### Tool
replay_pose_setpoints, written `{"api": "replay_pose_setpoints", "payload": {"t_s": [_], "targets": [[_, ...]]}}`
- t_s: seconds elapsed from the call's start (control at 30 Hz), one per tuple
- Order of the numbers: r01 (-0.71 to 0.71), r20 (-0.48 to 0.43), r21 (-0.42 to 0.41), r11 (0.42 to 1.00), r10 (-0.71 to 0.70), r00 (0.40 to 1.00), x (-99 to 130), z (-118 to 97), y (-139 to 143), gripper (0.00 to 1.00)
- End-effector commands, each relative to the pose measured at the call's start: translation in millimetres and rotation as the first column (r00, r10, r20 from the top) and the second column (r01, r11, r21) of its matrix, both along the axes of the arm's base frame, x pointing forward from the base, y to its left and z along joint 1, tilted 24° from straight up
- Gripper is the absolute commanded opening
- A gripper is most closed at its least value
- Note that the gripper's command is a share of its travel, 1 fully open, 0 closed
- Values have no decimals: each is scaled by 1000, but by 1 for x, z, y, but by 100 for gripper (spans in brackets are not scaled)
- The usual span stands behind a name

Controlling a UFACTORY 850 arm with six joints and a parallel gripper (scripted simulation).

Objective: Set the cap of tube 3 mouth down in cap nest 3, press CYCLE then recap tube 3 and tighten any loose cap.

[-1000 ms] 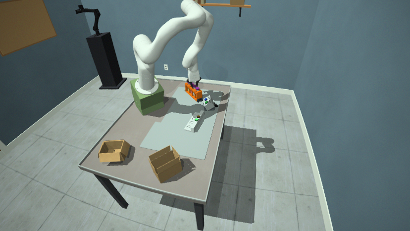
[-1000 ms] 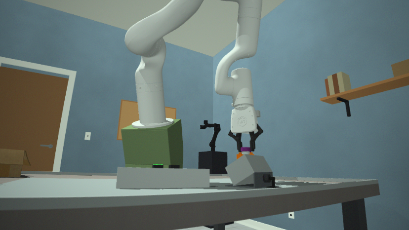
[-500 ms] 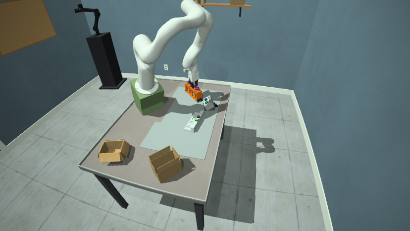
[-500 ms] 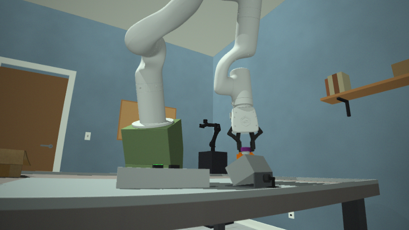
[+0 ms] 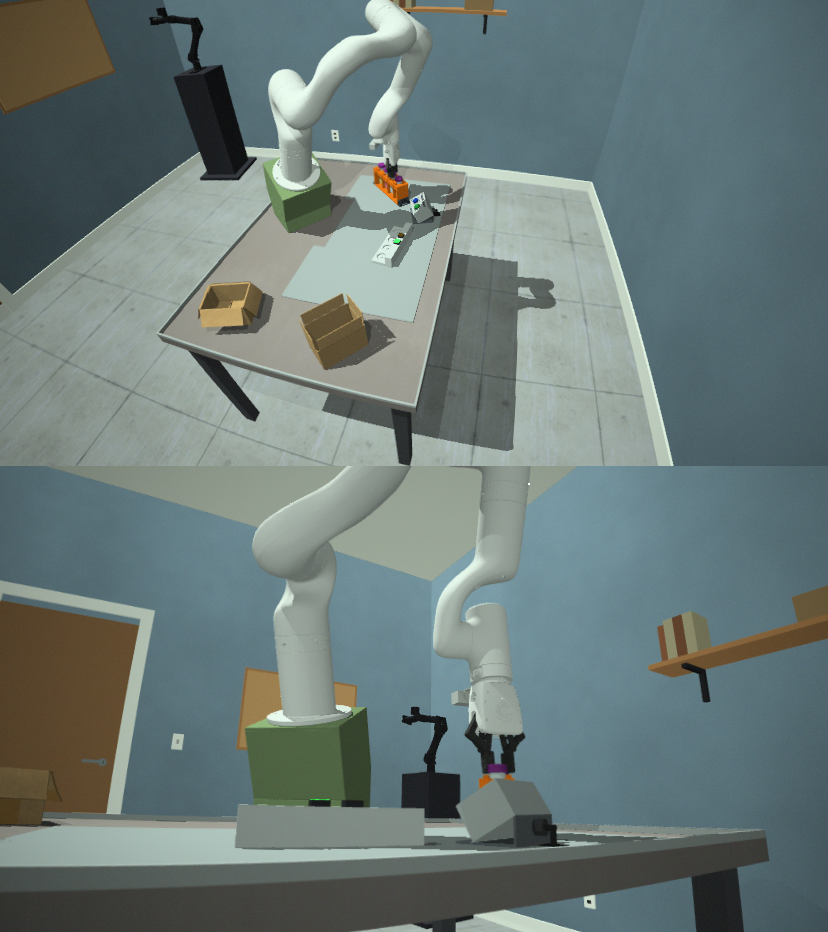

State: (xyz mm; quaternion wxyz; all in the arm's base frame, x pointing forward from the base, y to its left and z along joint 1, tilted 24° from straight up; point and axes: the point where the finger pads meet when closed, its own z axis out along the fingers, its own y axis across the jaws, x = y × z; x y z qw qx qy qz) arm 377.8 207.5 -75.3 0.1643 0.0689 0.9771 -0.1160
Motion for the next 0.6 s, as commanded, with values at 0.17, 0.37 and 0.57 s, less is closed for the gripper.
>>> {"api": "replay_pose_setpoints", "payload": {"t_s": [0.17, 0.37, 0.57], "targets": [[-39, -39, -59, 997, 37, 999, 0, 0, 1, 46], [-39, -39, -59, 997, 37, 999, 1, 0, 1, 0], [-39, -39, -59, 997, 37, 999, 1, 0, 1, 0]]}}
